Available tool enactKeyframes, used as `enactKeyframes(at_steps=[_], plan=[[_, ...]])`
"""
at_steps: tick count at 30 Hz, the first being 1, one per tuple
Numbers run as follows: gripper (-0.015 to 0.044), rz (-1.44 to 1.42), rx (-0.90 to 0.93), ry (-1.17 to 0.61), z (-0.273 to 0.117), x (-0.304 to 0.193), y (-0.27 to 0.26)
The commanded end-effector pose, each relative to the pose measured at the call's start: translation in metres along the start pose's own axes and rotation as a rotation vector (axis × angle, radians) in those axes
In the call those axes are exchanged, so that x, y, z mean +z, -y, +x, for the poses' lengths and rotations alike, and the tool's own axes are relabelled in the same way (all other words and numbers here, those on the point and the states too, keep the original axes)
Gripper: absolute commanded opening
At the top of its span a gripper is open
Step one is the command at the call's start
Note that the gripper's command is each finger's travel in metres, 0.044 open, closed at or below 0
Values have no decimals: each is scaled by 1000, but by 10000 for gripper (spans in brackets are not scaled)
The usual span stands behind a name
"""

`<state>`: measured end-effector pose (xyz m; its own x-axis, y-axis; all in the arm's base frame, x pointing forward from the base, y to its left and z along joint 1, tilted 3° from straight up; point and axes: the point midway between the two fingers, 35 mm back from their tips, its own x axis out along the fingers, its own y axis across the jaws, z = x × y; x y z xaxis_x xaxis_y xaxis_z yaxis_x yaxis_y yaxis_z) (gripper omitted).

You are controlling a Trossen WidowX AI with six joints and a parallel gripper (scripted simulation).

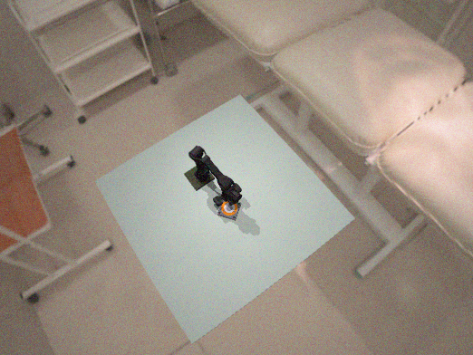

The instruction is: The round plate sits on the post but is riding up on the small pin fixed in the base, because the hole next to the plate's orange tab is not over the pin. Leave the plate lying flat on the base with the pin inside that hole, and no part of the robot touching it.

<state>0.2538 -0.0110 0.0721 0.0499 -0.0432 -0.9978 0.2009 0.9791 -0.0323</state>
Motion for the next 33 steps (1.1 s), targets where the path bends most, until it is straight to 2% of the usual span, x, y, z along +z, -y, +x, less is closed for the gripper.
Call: enactKeyframes(at_steps=[1,11,22,33], plan=[[0,3,3,-2,0,2,-3],[0,3,4,-2,-3,5,-9],[0,3,4,-2,-46,5,-7],[0,-1,1,2,-40,5,-7]])
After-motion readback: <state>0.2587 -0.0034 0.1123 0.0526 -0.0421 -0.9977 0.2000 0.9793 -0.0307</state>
